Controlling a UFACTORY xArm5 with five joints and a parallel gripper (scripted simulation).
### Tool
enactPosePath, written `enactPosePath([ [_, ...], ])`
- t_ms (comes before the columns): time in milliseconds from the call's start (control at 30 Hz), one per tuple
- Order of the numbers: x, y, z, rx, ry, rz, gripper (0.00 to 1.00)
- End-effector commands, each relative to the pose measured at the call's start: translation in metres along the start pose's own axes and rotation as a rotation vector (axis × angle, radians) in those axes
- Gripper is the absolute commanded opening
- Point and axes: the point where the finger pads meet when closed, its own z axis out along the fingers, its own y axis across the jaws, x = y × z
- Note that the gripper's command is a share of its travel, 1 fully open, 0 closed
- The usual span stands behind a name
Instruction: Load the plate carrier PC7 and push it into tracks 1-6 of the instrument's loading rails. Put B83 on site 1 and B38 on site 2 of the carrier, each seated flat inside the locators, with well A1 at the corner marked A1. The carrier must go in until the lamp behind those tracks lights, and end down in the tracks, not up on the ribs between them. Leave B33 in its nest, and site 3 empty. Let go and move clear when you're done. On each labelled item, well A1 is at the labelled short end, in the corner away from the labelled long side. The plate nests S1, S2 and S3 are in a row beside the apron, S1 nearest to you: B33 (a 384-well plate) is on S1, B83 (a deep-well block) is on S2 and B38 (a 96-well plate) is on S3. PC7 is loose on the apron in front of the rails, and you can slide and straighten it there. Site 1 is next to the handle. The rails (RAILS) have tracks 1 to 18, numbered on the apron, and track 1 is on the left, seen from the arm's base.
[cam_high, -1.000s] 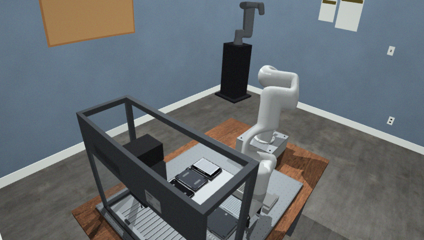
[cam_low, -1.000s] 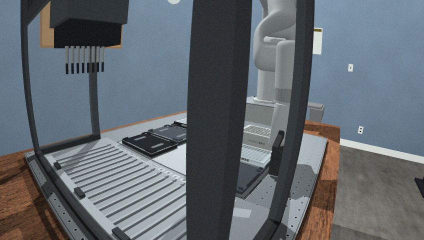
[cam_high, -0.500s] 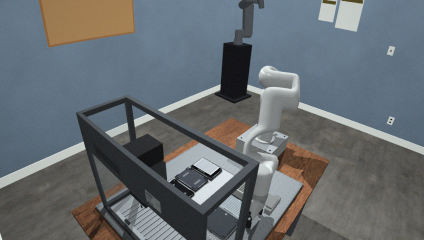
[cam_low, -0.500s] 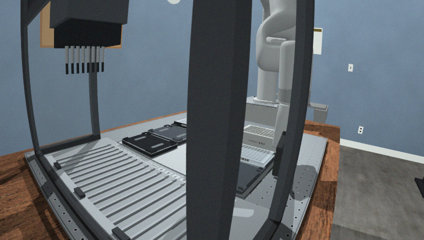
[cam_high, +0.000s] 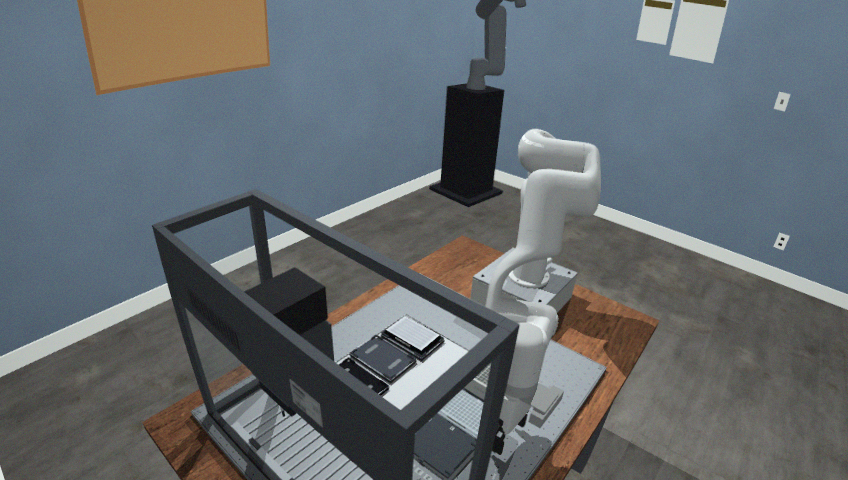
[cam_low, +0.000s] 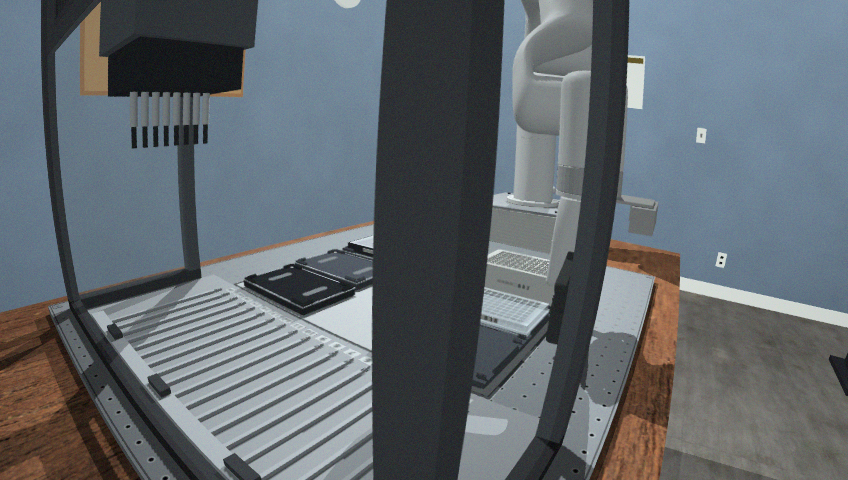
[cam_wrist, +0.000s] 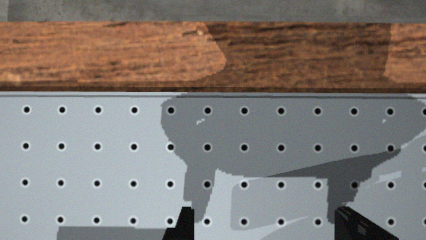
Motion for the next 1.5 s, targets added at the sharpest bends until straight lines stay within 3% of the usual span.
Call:
enactPosePath([
  [0,0.001,0.001,-0.007,-0.014,-0.021,0.0,1.0],
  [1467,0.002,0.0,-0.072,-0.014,-0.021,0.0,1.0],
])
